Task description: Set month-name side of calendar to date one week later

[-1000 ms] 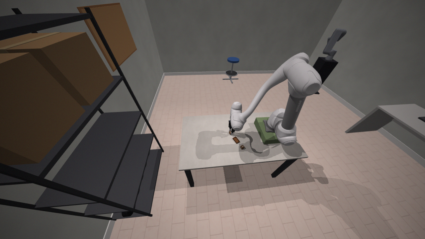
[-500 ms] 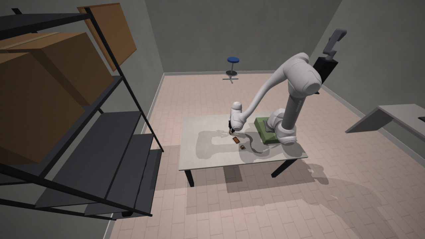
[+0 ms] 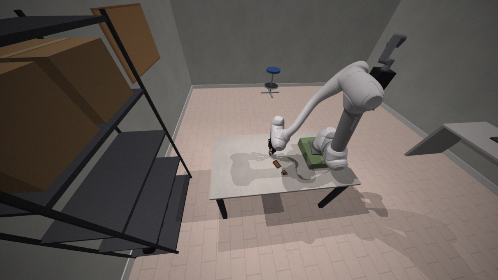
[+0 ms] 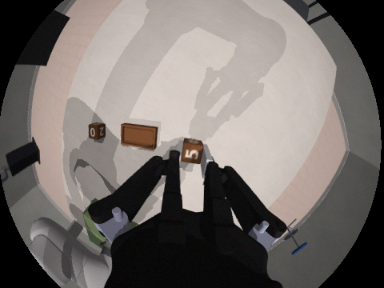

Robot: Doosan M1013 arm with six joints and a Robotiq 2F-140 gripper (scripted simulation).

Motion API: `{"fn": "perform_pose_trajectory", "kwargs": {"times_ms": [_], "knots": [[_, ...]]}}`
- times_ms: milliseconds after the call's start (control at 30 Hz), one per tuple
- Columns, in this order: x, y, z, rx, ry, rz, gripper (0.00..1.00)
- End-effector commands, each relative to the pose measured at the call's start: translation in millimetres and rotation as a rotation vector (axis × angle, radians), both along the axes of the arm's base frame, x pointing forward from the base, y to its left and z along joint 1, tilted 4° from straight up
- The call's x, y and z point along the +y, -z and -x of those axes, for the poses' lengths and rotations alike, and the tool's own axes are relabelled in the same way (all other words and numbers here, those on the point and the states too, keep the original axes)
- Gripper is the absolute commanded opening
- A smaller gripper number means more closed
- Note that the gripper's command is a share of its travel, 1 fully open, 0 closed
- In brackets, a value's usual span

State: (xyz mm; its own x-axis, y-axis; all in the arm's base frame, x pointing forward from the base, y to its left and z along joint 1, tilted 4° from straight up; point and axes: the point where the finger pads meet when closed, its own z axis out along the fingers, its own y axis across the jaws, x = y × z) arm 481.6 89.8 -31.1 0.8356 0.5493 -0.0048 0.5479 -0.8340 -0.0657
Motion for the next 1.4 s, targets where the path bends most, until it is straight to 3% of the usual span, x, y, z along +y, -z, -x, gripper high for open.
{"fn": "perform_pose_trajectory", "kwargs": {"times_ms": [0,167,633,733,800,833,967,1367], "knots": [[-1.5,-30.5,-1.2,0.001,0.000,0.000,0.25],[-3.1,-60.7,-2.4,0.001,0.000,0.000,0.25],[-2.1,-68.2,-2.0,0.001,0.000,0.000,0.25],[41.6,-75.9,22.4,0.000,-0.002,0.000,0.25],[41.6,-75.9,22.4,0.000,-0.002,0.000,0.25],[63.6,-79.8,37.2,0.000,-0.003,0.000,0.25],[95.2,-85.5,62.1,0.000,-0.005,-0.001,0.25],[102.3,-86.8,68.4,0.000,-0.005,-0.001,0.25]]}}
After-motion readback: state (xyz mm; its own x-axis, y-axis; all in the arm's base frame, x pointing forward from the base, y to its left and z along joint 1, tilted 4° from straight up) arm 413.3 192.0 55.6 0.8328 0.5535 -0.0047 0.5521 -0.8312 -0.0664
